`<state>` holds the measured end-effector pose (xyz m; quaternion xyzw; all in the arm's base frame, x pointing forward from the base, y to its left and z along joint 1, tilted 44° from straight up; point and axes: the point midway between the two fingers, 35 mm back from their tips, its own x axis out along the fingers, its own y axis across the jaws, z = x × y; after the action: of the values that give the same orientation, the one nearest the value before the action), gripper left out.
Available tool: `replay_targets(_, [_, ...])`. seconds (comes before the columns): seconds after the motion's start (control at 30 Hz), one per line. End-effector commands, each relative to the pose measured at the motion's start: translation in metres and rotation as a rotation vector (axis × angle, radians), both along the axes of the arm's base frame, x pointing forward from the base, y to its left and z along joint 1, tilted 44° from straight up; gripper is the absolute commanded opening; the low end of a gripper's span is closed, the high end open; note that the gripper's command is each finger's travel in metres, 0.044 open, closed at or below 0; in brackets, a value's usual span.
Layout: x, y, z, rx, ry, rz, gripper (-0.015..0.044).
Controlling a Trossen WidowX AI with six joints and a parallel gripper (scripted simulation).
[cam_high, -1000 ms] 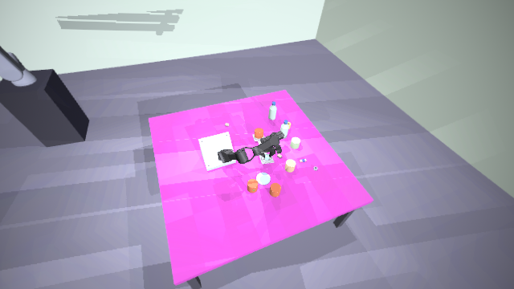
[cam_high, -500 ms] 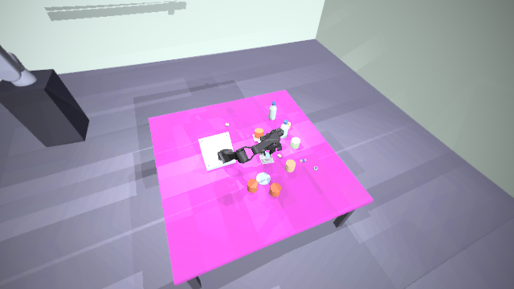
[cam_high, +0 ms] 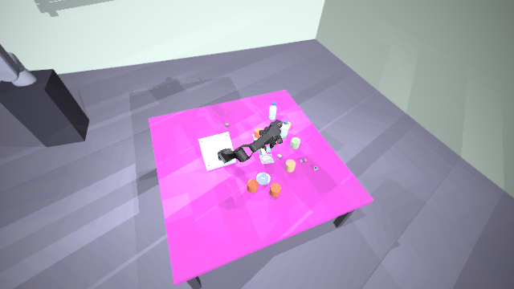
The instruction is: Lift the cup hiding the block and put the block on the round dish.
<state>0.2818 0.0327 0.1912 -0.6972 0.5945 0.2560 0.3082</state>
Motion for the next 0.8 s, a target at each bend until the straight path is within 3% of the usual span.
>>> replay_targets(0.0, [0.0,-0.008,0.003,0.011,-0.006,-0.007,0.0])
replay_targets(0.77, [-0.022,-0.108,0.006,0.02,-0.031,-0.092,0.0])
